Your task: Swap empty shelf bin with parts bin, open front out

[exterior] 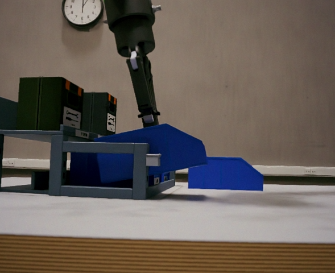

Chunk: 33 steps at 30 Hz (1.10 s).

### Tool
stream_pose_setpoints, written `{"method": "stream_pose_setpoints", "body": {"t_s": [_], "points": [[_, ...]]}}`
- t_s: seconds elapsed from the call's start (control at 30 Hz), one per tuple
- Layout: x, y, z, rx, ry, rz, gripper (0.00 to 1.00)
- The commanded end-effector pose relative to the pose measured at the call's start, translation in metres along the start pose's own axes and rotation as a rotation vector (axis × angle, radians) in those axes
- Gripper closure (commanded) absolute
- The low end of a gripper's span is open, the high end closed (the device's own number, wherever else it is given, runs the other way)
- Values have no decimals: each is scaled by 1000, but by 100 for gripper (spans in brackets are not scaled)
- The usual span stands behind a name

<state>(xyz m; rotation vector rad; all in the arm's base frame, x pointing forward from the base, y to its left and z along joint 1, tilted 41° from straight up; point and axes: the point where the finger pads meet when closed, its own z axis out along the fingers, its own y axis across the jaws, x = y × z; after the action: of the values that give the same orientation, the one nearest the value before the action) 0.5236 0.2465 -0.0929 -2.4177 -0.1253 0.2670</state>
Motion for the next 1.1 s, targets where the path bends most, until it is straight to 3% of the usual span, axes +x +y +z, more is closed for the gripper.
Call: {"method": "stream_pose_setpoints", "body": {"t_s": [0.0,1.07], "points": [[1,0,0,0,2,0,90],[3,0,11,0,2,0,90]]}}
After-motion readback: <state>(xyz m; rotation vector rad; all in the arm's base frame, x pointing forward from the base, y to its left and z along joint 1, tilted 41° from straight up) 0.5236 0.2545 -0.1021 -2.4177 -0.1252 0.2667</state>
